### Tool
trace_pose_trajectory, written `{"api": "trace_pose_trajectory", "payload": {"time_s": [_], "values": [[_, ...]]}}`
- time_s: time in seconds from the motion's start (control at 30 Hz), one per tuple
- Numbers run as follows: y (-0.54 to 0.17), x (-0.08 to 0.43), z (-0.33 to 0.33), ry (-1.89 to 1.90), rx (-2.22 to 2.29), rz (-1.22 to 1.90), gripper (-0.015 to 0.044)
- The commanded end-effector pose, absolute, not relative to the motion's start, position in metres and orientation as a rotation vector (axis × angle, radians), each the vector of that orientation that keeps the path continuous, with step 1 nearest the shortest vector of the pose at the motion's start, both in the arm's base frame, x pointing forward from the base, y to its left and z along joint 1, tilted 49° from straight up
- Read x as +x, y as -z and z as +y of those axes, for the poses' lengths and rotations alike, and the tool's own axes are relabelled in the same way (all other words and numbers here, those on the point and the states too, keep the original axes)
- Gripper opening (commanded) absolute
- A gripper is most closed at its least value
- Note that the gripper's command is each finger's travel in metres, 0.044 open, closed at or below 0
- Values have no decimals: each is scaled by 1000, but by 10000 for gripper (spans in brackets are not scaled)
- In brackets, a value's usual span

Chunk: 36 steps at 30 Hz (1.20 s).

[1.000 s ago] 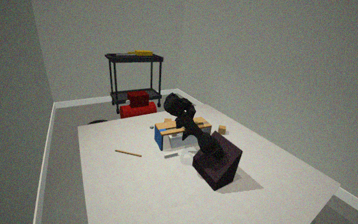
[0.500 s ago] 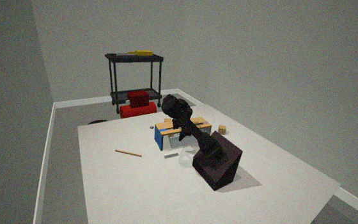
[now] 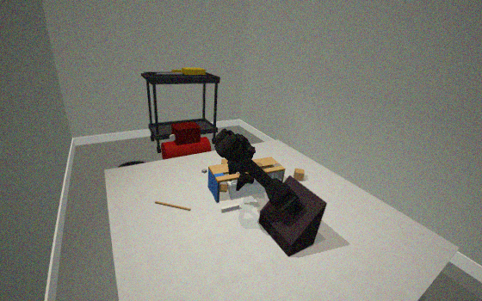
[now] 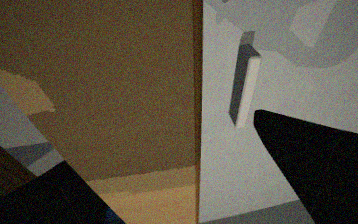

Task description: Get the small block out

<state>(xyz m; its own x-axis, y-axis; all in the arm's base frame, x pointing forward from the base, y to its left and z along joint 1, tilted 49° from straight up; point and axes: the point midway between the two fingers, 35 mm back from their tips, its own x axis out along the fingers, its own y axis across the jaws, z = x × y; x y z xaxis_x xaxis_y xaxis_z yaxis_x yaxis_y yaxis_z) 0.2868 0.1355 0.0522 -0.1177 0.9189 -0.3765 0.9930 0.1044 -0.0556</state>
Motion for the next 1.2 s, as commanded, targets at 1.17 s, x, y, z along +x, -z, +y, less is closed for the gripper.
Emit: {"api": "trace_pose_trajectory", "payload": {"time_s": [1.17], "values": [[-115,274,102,-1036,411,1204,285]]}}
